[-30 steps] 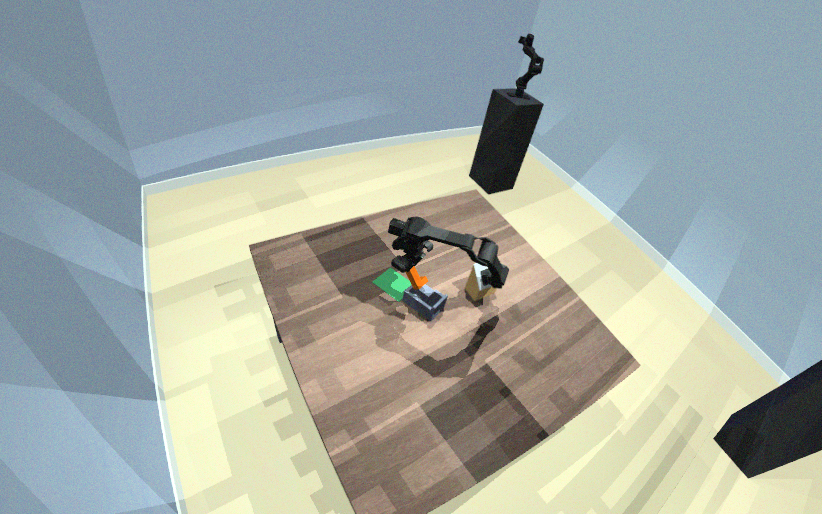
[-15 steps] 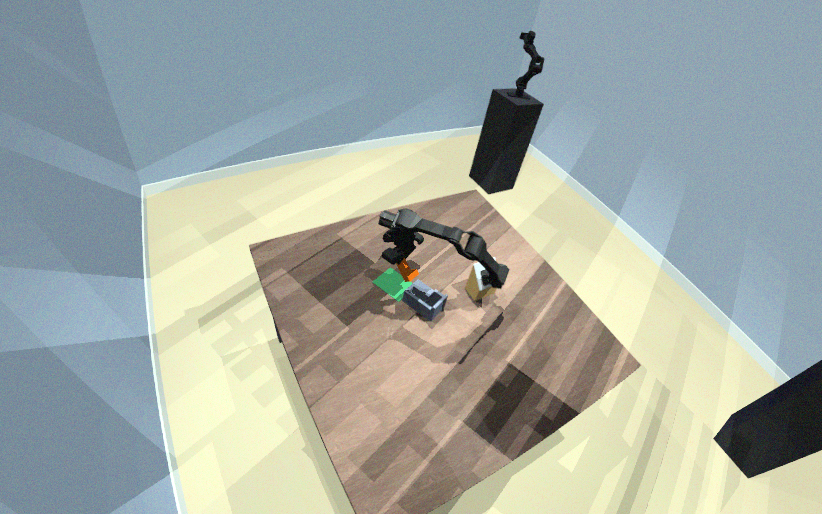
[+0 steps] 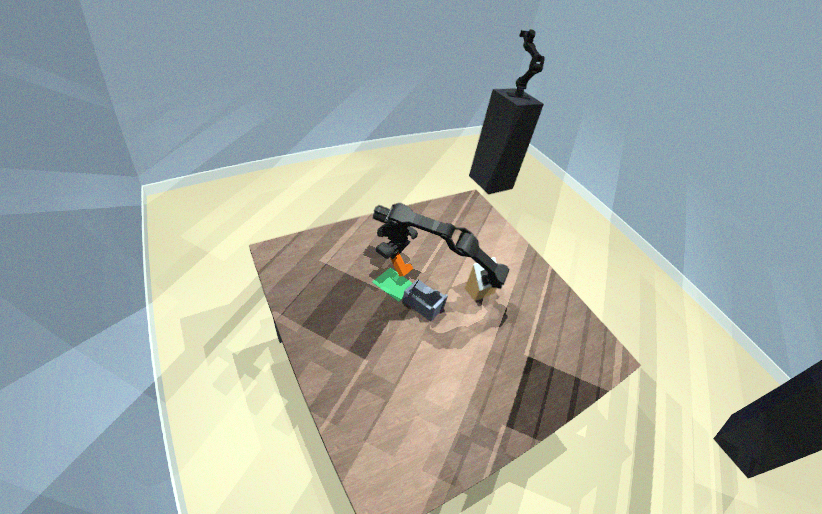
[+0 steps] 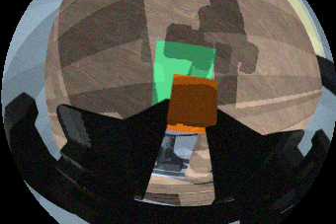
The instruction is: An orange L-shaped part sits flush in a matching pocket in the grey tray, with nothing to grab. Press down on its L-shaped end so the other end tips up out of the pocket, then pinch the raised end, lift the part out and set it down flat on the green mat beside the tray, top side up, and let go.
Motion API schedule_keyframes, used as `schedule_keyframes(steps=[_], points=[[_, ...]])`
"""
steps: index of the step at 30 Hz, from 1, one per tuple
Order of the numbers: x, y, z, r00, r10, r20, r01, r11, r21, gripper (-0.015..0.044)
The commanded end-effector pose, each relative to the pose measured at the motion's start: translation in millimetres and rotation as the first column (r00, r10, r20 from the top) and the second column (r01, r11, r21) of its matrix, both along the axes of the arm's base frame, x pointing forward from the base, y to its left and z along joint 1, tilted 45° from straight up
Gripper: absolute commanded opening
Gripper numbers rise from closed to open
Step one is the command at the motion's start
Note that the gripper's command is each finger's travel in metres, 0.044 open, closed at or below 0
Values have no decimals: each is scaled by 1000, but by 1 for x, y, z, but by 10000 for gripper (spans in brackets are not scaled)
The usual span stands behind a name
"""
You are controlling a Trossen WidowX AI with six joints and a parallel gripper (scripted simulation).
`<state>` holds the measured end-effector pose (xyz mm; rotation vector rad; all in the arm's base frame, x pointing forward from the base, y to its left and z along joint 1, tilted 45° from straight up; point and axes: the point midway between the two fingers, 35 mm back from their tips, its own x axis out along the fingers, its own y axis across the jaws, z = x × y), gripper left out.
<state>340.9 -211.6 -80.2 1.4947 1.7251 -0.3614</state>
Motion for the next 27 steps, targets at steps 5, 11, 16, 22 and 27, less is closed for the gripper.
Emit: schedule_keyframes(steps=[5,11,16,22,27], points=[[0,4,-7,1000,6,-1,-6,1000,0,0],[0,10,-13,1000,6,-1,-6,1000,0,0],[1,15,-19,1000,6,-1,-6,1000,0,0],[1,22,-26,1000,6,0,-6,1000,1,0],[1,28,-32,1000,6,0,-6,1000,1,0]])
